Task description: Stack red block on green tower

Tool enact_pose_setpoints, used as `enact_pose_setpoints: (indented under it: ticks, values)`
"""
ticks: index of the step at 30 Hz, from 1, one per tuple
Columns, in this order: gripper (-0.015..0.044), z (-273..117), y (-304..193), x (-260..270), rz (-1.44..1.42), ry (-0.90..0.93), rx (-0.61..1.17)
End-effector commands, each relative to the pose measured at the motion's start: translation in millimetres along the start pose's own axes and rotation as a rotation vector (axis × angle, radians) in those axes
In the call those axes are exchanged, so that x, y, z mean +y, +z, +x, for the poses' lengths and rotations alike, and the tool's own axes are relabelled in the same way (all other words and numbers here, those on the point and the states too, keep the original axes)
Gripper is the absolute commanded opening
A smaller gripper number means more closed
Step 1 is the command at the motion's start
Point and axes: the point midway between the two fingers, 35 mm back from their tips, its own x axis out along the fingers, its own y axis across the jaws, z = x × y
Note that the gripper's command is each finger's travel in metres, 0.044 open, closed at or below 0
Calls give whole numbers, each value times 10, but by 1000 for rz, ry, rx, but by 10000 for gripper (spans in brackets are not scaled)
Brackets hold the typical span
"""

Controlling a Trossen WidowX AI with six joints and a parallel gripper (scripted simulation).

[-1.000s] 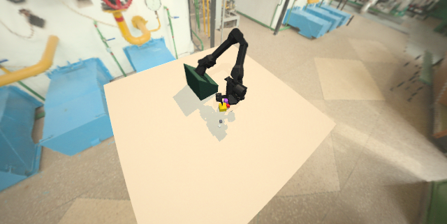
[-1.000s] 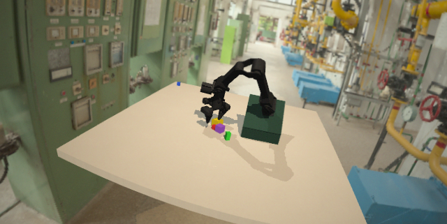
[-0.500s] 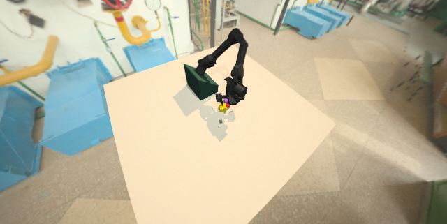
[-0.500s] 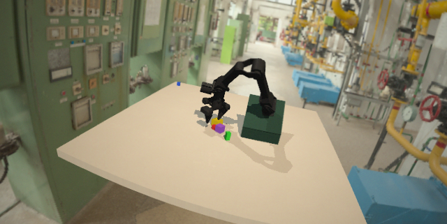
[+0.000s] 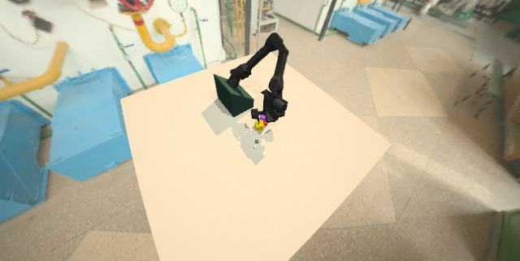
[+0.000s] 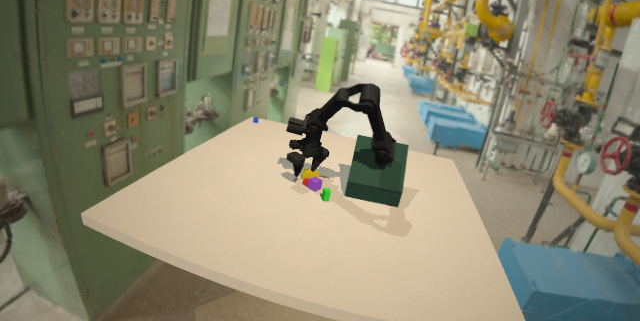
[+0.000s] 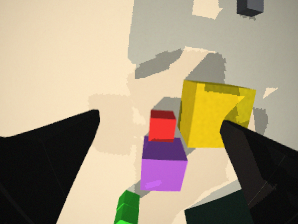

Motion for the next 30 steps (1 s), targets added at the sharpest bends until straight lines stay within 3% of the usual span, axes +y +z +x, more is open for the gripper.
enact_pose_setpoints:
  ticks: [1,5,6,12,30]
  values:
    - [440,281,-160,21,-41,-5,85]
    - [440,281,-160,21,-41,-5,85]
    - [440,-12,6,2,-1,0,-2]
    - [440,-366,38,4,-1,-1,-2]
    - [440,-340,-115,24,-41,-7,83]
